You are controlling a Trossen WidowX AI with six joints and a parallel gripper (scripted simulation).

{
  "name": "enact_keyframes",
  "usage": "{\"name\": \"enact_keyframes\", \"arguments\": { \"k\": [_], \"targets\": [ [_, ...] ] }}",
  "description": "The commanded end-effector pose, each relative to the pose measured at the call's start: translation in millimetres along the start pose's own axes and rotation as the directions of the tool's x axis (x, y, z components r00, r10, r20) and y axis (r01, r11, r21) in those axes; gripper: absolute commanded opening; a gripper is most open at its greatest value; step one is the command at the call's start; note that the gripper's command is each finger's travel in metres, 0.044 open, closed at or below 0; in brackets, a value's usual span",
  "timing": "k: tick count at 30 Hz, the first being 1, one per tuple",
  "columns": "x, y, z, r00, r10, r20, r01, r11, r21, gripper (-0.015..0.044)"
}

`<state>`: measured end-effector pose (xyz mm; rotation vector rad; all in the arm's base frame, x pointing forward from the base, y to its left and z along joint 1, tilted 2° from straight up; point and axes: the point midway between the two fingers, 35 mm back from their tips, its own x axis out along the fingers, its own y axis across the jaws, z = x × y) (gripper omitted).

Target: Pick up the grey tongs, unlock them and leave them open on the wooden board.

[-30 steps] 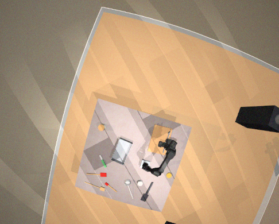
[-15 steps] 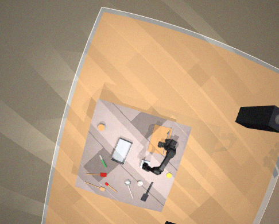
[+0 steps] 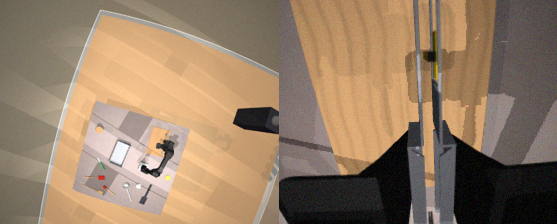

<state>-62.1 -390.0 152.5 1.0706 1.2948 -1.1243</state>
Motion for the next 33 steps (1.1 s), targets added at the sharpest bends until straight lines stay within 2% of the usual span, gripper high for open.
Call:
{"name": "enact_keyframes", "arguments": {
  "k": [1, 33],
  "targets": [
    [4.9, -1.1, 1.1, 1.000, -0.005, 0.003, 0.005, 1.000, -0.004, -0.0150],
    [57.3, -1.6, 1.9, 1.000, -0.005, 0.003, 0.005, 1.000, -0.004, -0.0150]
  ]
}}
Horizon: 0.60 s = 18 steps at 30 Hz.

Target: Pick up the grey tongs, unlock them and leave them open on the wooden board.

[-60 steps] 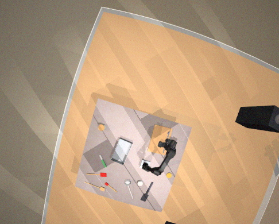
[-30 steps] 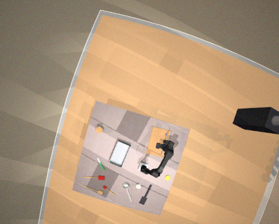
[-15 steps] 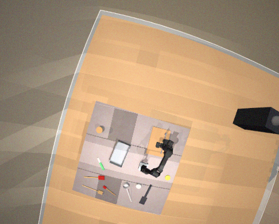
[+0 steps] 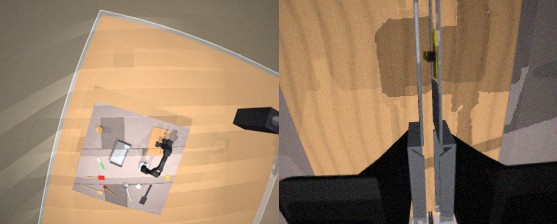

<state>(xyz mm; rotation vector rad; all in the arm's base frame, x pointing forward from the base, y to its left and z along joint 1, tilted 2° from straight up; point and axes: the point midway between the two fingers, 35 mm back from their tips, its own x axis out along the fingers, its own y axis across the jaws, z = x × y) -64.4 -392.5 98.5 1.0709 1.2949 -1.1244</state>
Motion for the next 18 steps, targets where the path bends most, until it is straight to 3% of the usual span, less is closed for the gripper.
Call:
{"name": "enact_keyframes", "arguments": {
  "k": [1, 18],
  "targets": [
    [4.9, -0.8, 0.1, 1.000, -0.005, 0.003, 0.005, 1.000, -0.004, -0.0150],
    [32.5, 0.3, -3.7, 1.000, -0.004, 0.003, 0.005, 1.000, -0.004, -0.0150]
  ]
}}
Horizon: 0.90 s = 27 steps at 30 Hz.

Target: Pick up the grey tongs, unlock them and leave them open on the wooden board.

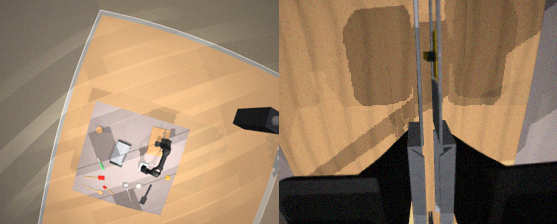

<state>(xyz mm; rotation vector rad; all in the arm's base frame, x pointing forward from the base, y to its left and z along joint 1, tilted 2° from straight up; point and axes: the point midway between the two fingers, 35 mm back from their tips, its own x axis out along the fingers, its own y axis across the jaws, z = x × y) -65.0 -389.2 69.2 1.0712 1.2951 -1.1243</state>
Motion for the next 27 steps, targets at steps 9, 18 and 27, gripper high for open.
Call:
{"name": "enact_keyframes", "arguments": {
  "k": [9, 18, 27],
  "targets": [
    [7.5, 0.6, -1.9, 1.000, 0.001, -0.002, -0.001, 1.000, 0.000, -0.0097],
    [7.5, 0.6, -1.9, 1.000, 0.001, -0.002, -0.001, 1.000, 0.000, 0.0139],
    [7.5, 0.6, -1.9, 1.000, 0.001, -0.002, -0.001, 1.000, 0.000, 0.0375]
  ]
}}
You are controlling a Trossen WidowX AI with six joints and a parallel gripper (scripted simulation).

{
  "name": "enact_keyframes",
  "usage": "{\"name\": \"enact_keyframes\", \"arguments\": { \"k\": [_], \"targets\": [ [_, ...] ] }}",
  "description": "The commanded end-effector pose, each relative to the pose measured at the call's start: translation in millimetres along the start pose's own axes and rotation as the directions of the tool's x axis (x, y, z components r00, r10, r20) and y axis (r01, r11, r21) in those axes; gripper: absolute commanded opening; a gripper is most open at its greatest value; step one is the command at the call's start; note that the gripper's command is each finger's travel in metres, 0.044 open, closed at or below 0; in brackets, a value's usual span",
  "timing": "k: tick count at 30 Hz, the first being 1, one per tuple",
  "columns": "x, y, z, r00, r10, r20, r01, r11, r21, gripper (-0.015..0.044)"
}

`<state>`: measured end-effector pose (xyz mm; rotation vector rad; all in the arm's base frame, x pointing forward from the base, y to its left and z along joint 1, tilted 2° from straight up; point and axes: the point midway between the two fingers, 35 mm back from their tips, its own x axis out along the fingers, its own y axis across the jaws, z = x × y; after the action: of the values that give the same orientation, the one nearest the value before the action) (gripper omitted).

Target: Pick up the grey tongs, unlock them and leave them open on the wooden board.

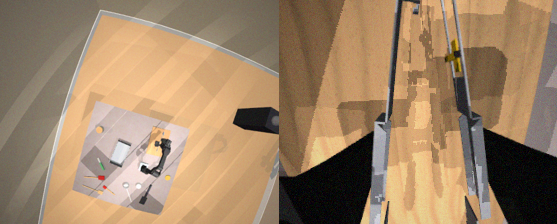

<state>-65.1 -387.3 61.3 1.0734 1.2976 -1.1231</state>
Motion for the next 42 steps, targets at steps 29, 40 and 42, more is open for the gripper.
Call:
{"name": "enact_keyframes", "arguments": {
  "k": [29, 40, 42],
  "targets": [
    [-137.8, 150.6, -2.7, 0.999, 0.015, 0.044, -0.015, 1.000, -0.006, 0.0440],
    [-155.7, 151.0, -5.7, 0.997, 0.018, 0.072, -0.017, 1.000, -0.007, 0.0440],
    [-155.7, 151.0, -5.7, 0.997, 0.018, 0.072, -0.017, 1.000, -0.007, 0.0440]
  ]
}}
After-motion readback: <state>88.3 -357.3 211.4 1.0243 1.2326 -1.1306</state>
